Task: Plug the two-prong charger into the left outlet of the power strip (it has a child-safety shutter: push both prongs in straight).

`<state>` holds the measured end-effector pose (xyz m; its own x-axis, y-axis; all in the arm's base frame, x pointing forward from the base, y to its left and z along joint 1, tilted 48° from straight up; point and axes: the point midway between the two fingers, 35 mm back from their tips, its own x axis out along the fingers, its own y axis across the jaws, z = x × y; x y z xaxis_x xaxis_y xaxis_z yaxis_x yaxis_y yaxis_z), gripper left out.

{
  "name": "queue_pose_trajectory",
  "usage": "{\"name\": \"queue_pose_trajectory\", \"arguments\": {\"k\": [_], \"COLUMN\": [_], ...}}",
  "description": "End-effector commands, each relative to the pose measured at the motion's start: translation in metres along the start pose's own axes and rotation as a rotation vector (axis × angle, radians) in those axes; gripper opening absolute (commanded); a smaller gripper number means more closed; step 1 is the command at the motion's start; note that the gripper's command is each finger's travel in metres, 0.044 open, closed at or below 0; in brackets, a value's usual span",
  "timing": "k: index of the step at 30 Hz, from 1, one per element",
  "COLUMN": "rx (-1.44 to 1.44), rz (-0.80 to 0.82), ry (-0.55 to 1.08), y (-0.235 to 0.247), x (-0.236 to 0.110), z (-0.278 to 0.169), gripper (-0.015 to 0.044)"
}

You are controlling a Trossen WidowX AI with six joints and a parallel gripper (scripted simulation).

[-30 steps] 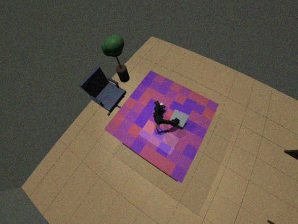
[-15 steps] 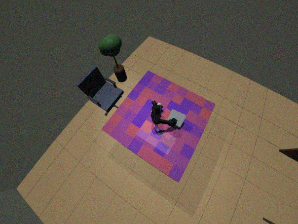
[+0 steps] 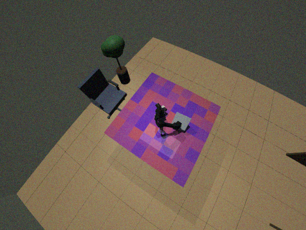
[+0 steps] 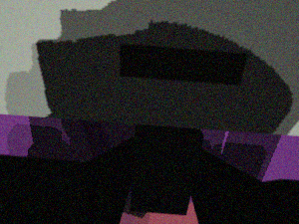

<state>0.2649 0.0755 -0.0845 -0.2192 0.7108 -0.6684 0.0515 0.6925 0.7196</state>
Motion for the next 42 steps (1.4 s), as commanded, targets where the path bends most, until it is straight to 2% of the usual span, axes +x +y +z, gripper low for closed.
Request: {"name": "queue_pose_trajectory", "arguments": {"k": [1,42], "rx": [-0.013,-0.014], "rz": [0.002,0.002], "ry": [-0.016,-0.017], "y": [0.002,0.002], "x": [-0.001,0.0], "z": [0.008,0.02], "gripper": [0.0,0.0]}}
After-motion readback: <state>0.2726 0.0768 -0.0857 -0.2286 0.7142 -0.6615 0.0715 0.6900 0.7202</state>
